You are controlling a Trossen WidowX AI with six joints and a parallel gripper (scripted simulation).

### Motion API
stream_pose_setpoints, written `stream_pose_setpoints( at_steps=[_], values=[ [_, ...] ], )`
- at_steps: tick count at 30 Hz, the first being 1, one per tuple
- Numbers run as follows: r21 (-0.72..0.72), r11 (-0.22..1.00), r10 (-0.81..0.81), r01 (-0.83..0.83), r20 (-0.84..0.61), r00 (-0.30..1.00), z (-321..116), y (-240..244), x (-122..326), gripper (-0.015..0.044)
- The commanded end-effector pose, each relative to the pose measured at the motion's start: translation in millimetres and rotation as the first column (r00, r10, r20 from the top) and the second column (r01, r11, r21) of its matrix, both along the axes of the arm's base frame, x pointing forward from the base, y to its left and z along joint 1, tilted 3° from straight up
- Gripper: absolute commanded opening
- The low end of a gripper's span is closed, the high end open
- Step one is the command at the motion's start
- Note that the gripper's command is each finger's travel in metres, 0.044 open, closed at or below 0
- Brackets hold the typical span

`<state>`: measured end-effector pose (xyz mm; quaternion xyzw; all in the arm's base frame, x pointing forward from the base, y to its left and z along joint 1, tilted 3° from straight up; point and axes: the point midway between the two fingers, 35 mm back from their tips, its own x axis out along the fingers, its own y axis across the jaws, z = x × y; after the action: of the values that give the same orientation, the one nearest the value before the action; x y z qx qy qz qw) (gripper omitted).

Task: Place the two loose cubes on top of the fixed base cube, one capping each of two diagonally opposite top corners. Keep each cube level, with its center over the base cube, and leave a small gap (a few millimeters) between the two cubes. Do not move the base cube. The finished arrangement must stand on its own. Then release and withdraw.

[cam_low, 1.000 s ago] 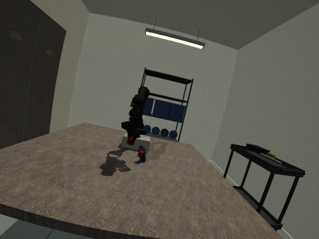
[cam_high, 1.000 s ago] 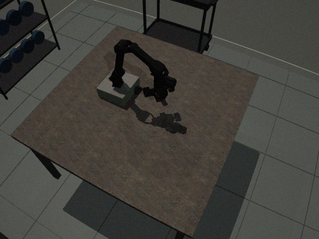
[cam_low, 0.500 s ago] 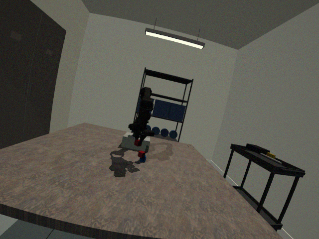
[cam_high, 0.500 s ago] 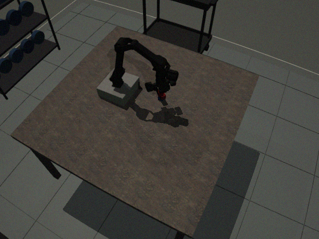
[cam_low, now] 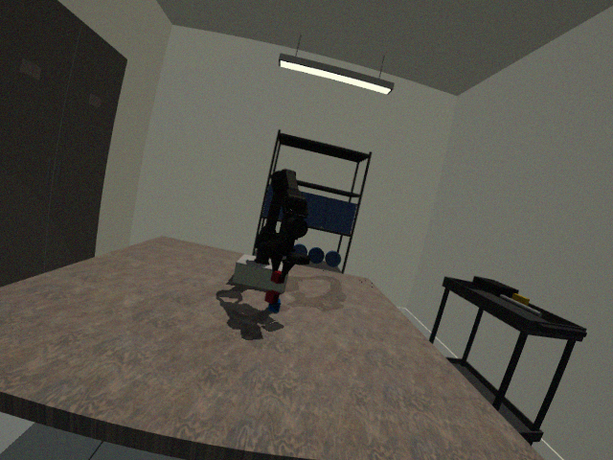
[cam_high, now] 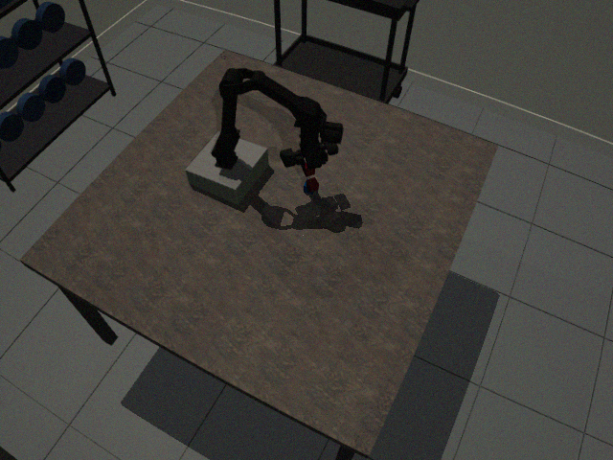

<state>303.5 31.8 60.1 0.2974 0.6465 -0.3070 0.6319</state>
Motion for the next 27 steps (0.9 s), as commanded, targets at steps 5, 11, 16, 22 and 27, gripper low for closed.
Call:
stream_pose_setpoints(
  at_steps=[5, 11, 16, 22, 27],
  values=[
    [0.006, 1.000, 0.016, -0.016, -0.002, 1.000, -2.1, 19.0, -9.3, 0.0105],
    [0.007, 1.000, 0.016, -0.016, -0.002, 1.000, -12.7, 19.5, -10.0, 0.0105],
    [0.007, 1.000, 0.017, -0.017, -0.002, 1.000, -28.1, 19.5, -11.5, 0.0105],
    [0.007, 1.000, 0.017, -0.017, -0.002, 1.000, -32.4, 19.4, -12.1, 0.0105],
    [0.007, 1.000, 0.017, -0.017, -0.002, 1.000, -32.9, 19.4, -12.1, 0.0105]
  ],
)
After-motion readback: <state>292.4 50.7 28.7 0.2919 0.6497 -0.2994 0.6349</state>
